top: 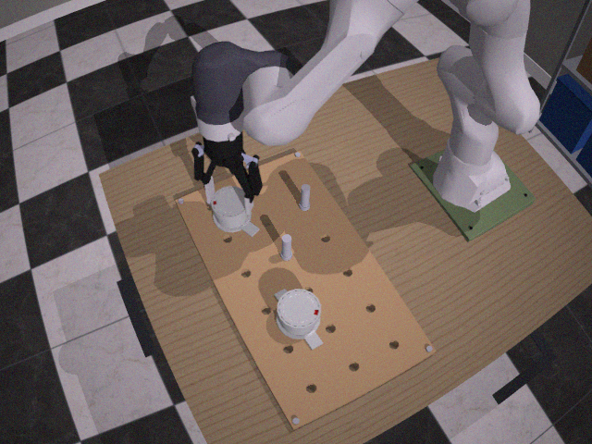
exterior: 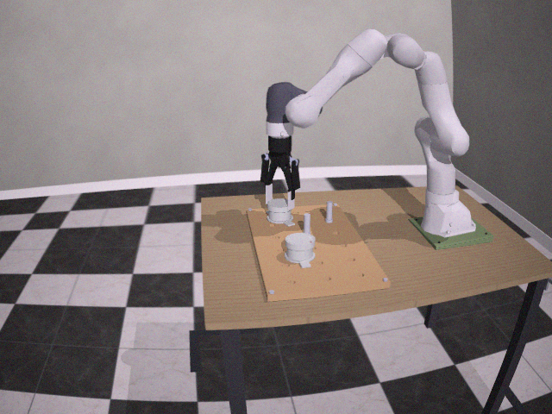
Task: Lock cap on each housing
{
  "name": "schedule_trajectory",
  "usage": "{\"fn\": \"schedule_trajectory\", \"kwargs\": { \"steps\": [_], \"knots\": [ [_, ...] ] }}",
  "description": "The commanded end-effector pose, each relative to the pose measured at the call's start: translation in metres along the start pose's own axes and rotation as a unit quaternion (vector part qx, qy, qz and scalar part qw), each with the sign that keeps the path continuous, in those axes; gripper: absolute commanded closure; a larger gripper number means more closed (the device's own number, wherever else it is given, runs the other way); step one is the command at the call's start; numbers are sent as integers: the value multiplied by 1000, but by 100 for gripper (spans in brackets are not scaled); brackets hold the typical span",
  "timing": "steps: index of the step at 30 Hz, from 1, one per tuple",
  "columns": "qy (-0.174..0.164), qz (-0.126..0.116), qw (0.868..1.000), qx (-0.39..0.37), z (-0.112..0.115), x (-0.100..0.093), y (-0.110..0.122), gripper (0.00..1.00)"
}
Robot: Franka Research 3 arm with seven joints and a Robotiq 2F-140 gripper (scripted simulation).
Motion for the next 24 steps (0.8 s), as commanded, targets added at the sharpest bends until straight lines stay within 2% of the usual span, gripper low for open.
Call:
{"fn": "schedule_trajectory", "kwargs": {
  "steps": [1,24],
  "knots": [
    [1,3,1000,2,2,2,3,90],
    [1,3,1000,2,3,2,6,90]
  ]
}}
Point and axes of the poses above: the point where the finger pads meet when closed, its own x axis out along the fingers, its own y axis across the jaws, z = x × y, the point moved 4 cm from there along -x, back along the fingers, and after that the axes turned 12 degrees about x, right-handed, at the moved point
